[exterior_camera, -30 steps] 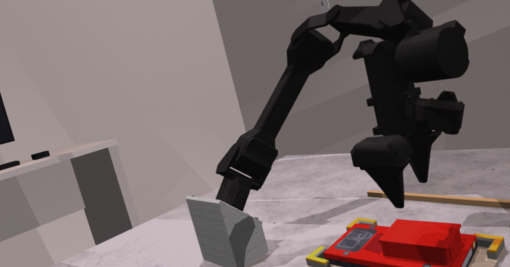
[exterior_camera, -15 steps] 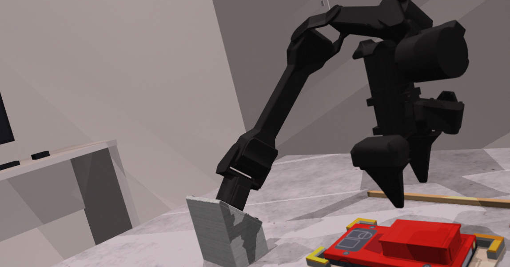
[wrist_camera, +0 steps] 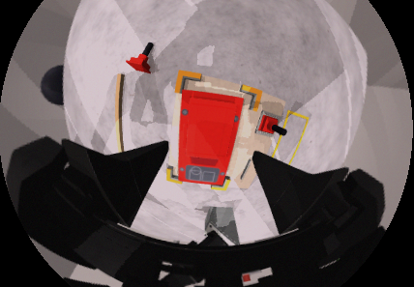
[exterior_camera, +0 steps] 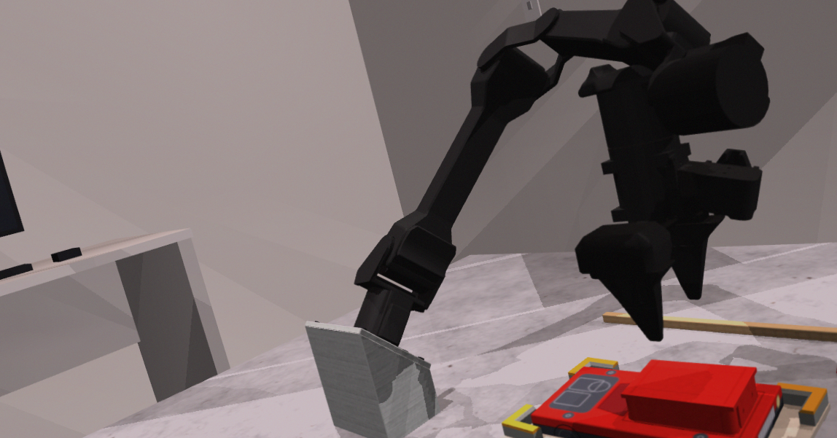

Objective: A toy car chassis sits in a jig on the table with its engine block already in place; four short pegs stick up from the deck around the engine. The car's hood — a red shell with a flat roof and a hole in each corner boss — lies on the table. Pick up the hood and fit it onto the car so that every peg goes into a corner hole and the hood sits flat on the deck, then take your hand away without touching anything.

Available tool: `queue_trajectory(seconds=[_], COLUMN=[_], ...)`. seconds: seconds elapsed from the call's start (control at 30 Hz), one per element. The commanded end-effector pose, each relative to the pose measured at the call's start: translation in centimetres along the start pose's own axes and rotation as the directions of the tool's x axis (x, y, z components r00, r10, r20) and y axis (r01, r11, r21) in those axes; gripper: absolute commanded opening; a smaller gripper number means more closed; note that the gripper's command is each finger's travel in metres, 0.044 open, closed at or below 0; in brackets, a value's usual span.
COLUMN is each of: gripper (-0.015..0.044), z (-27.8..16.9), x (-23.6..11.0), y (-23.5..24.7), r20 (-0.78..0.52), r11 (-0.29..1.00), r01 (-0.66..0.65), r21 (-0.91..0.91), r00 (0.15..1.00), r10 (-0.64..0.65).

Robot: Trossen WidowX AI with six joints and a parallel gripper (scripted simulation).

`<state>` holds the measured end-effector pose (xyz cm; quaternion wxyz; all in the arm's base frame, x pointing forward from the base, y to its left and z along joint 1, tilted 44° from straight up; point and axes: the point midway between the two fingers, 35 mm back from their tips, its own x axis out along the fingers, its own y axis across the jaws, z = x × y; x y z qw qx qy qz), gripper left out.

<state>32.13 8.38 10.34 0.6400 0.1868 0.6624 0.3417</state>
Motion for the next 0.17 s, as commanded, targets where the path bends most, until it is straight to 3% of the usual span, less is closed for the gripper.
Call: queue_trajectory(seconds=[0.0,0.13], gripper=[0.044,0.044], z=[0.01,0.01], x=[-0.09,-0.09], y=[0.13,0.13], r20=[0.004,0.004], r11=[1.0,1.0], r01=[-0.003,-0.003], r21=[-0.004,-0.004], r00=[1.0,1.0], r10=[0.003,0.003])
